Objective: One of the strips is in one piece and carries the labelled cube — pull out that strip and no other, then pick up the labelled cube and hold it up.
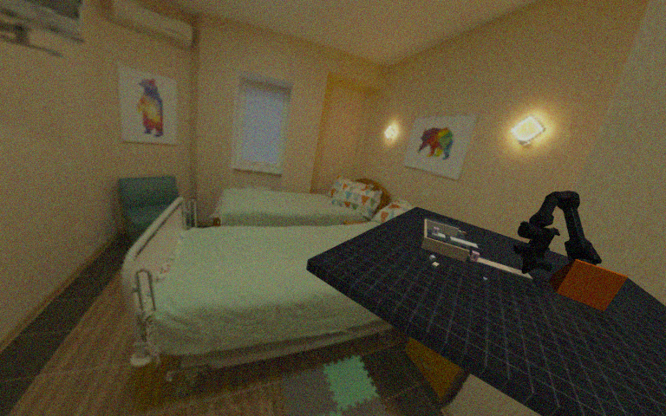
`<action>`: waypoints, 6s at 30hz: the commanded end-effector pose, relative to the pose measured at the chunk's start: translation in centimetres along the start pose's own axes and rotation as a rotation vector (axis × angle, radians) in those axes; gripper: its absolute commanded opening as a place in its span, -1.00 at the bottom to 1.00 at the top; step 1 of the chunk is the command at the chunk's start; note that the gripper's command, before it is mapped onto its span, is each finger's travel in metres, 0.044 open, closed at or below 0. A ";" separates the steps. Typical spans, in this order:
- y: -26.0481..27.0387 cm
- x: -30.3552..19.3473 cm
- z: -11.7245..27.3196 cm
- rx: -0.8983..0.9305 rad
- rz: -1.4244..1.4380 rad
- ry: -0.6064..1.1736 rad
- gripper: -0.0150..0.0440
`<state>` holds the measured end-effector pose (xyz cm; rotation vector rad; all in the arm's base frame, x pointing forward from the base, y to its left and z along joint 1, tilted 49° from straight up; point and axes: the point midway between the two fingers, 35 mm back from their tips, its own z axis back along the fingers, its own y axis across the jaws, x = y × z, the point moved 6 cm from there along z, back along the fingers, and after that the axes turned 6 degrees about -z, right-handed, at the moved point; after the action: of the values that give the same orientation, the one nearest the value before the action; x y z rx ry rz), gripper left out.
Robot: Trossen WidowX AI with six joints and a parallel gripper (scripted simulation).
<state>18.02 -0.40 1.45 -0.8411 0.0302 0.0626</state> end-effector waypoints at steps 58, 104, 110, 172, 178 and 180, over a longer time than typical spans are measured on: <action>0.3 2.3 4.0 -0.004 -0.152 0.032 -0.14; 2.6 20.1 5.7 -0.002 -0.170 0.025 1.00; 2.6 21.6 5.7 -0.002 -0.170 0.025 0.91; 2.8 19.7 2.1 0.001 -0.174 0.022 -0.49; 2.8 17.0 4.1 -0.001 -0.169 0.025 -0.49; 2.8 16.1 4.6 -0.002 -0.168 0.026 -0.49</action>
<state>35.30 5.33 1.27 -0.8399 -0.0295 -0.1065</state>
